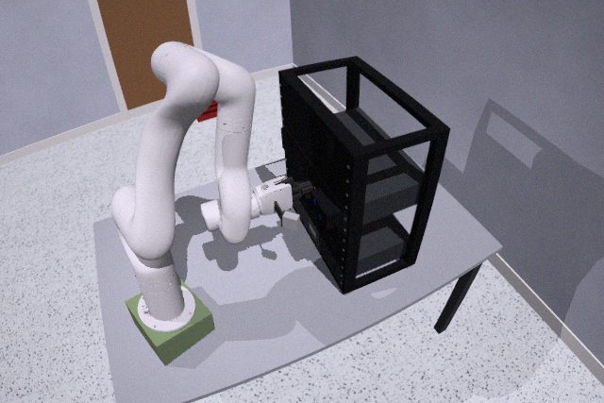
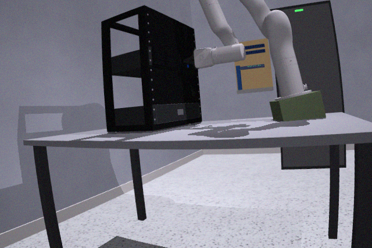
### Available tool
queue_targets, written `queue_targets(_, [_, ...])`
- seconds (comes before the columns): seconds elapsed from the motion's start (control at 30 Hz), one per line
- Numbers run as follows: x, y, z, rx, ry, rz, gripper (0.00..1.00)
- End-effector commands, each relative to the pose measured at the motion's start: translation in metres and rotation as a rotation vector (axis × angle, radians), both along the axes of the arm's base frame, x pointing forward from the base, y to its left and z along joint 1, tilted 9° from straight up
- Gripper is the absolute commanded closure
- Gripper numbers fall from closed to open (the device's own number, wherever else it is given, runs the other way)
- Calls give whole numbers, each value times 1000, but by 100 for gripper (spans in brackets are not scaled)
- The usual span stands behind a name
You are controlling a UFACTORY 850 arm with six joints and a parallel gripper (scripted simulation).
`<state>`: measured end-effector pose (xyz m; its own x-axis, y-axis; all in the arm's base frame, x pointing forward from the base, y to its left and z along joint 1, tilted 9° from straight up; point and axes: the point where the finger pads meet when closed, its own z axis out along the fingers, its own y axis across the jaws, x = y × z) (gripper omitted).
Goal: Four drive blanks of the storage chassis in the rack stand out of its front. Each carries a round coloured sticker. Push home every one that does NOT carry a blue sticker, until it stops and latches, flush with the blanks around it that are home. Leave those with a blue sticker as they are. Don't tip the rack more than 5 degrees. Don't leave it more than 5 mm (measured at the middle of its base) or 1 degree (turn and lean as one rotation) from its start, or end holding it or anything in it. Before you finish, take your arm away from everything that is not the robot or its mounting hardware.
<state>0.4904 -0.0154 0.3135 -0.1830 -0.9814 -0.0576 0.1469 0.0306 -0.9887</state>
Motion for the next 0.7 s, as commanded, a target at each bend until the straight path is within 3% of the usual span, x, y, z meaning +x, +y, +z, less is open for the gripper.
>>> queue_targets(0.0, [0, 0, 0, 0, -1, 0, 100])
queue_targets(0.67, [3, -1, 1, 0, -1, 0, 100])
